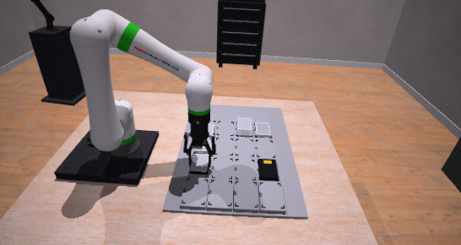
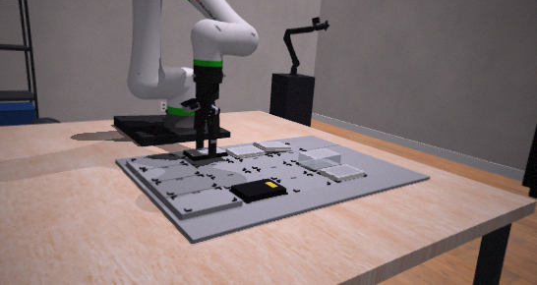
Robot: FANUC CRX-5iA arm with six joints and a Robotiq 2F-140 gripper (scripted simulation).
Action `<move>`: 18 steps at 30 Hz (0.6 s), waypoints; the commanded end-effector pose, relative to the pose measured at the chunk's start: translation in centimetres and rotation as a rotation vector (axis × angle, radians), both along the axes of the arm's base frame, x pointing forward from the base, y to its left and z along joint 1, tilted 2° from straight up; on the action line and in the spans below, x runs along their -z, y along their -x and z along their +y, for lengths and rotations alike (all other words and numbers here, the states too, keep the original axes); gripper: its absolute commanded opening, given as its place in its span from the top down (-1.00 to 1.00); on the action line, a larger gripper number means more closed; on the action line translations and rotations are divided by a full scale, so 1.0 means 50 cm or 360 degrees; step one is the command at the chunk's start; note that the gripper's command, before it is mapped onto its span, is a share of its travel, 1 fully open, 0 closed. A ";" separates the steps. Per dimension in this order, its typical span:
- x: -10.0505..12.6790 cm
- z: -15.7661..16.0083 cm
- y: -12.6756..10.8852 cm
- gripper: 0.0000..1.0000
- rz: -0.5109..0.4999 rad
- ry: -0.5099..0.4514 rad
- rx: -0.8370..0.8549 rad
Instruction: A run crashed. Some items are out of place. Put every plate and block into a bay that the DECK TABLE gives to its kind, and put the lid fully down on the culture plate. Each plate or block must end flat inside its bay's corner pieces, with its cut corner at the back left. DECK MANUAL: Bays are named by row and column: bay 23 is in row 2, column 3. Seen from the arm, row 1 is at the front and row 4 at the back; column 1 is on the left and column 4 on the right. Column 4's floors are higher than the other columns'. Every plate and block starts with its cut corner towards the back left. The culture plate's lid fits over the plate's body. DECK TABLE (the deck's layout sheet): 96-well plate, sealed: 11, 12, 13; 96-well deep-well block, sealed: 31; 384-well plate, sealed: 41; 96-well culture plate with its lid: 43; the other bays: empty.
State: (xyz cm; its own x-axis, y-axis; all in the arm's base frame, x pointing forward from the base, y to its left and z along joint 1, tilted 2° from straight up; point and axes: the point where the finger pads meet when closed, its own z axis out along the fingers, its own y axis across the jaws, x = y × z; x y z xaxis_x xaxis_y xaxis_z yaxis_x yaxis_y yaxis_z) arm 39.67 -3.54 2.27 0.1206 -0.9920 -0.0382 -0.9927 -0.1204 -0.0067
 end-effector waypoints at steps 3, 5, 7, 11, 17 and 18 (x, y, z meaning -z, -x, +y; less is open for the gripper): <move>-0.001 0.000 -0.001 0.80 -0.0003 0.0000 0.0000; 0.000 0.000 -0.001 0.80 -0.0003 0.0000 0.0000; 0.001 0.000 -0.001 0.80 -0.0003 0.0000 0.0000; 0.003 0.000 -0.001 0.80 -0.0003 0.0000 0.0000; 0.007 0.000 -0.001 0.80 -0.0003 0.0000 0.0000; 0.007 0.000 -0.001 0.80 -0.0003 0.0000 0.0000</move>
State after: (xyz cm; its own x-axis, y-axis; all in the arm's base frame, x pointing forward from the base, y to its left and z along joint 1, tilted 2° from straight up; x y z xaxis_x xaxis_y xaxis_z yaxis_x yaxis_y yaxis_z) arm 39.67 -3.52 1.91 0.1203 -0.9920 -0.0382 -0.9927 -0.1202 -0.0067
